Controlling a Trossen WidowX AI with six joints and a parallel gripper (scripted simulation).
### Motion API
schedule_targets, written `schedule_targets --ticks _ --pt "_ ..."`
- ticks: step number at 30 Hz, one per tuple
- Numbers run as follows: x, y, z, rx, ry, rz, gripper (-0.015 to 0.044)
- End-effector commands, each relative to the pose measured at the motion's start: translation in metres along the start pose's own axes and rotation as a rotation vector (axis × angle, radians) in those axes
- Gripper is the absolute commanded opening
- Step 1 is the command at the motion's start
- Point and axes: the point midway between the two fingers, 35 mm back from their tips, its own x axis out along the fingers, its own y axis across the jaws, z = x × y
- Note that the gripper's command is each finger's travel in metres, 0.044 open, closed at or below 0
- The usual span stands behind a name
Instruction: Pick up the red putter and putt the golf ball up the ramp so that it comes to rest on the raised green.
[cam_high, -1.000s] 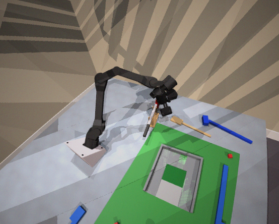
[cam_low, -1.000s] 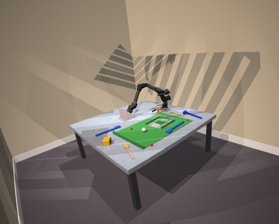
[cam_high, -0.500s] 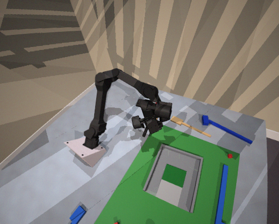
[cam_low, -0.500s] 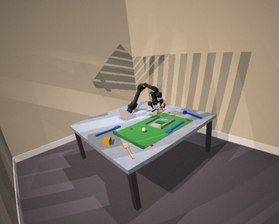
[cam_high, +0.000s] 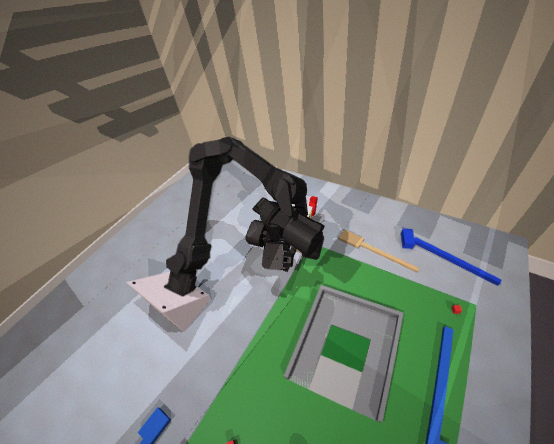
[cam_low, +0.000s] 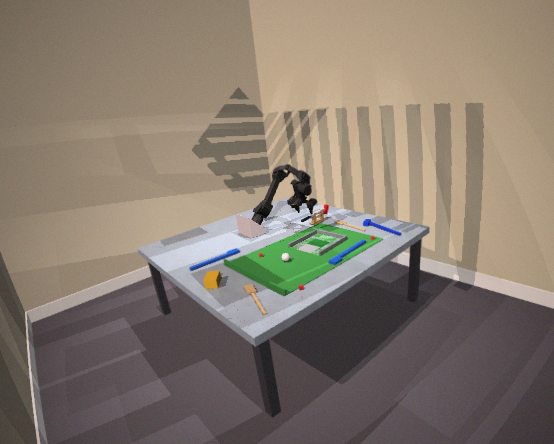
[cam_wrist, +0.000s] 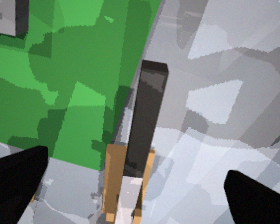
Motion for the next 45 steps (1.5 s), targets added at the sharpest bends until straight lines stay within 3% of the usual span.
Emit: schedule_targets --ticks 1,16,40,45 --pt "0.005 -0.001 0.002 0.014 0.007 0.001 0.0440" --pt "0.044 -0.001 0.011 0.013 0.009 0.002 0.0440" --pt "0.067 -0.001 0.017 0.012 0.010 0.003 0.0440" --pt "0.064 0.001 0.016 0.007 0.009 0.006 0.0309"
